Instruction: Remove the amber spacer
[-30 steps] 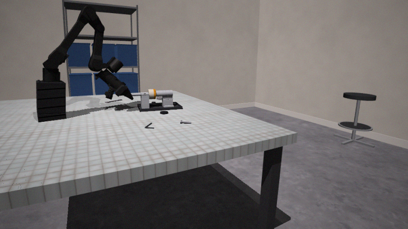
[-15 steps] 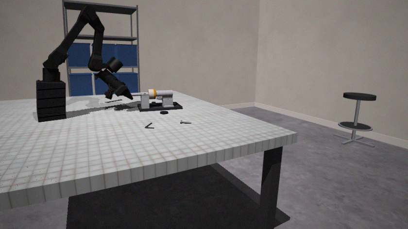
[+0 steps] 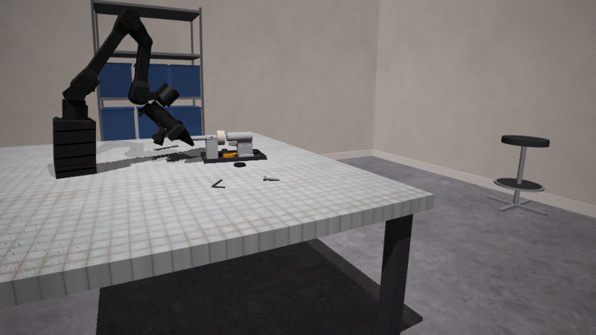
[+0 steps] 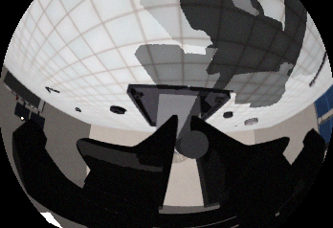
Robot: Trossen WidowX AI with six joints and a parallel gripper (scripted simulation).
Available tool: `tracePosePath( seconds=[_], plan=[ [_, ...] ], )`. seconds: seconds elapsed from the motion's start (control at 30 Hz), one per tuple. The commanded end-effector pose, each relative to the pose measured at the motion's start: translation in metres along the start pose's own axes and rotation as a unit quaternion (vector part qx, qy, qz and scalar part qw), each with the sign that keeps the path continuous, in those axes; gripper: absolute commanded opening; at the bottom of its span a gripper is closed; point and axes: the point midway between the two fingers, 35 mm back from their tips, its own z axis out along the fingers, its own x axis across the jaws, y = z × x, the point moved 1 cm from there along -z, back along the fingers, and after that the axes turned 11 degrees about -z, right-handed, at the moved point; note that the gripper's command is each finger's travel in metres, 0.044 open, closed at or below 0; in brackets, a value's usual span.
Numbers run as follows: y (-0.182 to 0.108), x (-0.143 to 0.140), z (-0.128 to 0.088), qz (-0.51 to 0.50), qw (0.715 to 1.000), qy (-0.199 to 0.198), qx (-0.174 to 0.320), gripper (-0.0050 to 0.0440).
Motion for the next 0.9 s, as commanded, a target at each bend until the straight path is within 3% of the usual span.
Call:
tracePosePath(
  seconds=[0.0,0.87],
  plan=[
    [0.0007,-0.0001,-0.0008,0.002,1.000,0.000,0.000,0.0000],
    [-0.0020,0.0005,0.0009,0.002,1.000,0.000,0.000,0.0000]
  ],
)
